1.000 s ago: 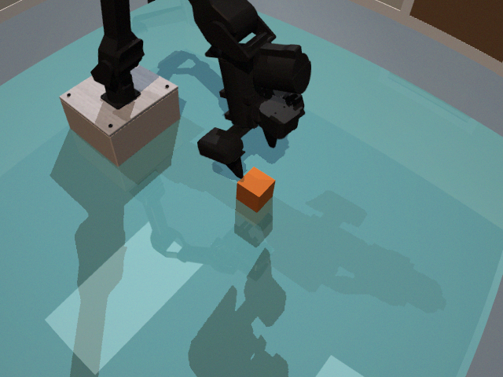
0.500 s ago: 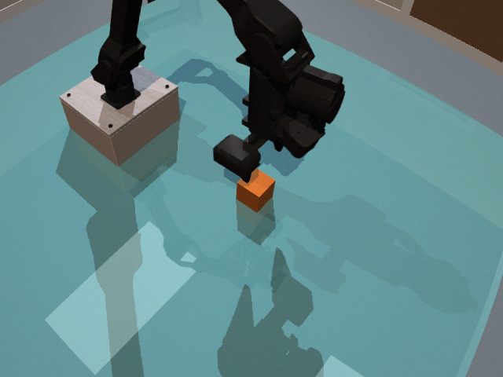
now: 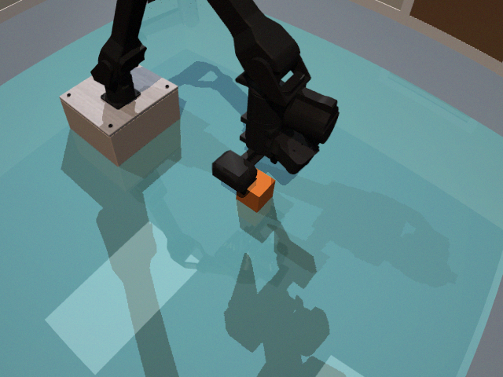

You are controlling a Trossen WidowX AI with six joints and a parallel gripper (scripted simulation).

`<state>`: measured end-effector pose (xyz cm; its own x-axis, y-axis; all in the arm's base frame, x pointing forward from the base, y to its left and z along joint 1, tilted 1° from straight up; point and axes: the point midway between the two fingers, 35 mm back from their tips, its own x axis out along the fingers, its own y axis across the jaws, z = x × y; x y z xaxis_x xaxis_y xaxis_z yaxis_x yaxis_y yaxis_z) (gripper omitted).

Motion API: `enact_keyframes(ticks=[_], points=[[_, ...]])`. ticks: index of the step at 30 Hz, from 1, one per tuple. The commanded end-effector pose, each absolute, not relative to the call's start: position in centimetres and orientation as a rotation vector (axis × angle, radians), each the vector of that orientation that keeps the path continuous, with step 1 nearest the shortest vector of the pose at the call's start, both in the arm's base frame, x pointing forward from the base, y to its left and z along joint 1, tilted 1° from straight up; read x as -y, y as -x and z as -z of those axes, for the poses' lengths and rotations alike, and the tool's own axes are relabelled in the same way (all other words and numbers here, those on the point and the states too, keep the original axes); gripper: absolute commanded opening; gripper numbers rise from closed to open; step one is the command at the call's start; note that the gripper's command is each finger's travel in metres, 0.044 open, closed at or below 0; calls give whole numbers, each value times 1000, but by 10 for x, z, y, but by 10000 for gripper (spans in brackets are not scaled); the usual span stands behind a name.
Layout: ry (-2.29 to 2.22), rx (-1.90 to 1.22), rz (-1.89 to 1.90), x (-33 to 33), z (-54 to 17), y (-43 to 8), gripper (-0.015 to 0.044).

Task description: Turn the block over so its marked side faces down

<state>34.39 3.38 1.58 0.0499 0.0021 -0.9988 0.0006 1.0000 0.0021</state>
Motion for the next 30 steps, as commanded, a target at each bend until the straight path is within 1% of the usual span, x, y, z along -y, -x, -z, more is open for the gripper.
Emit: enact_keyframes(ticks=[1, 20, 27, 30], points=[[-3, -1533, -7, -34, -7, -341, 440], [-3, -1533, -7, -34, 21, -342, 440], [-3, -1533, -7, -34, 21, -342, 256], [-3, -1533, -7, -34, 21, -342, 236]])
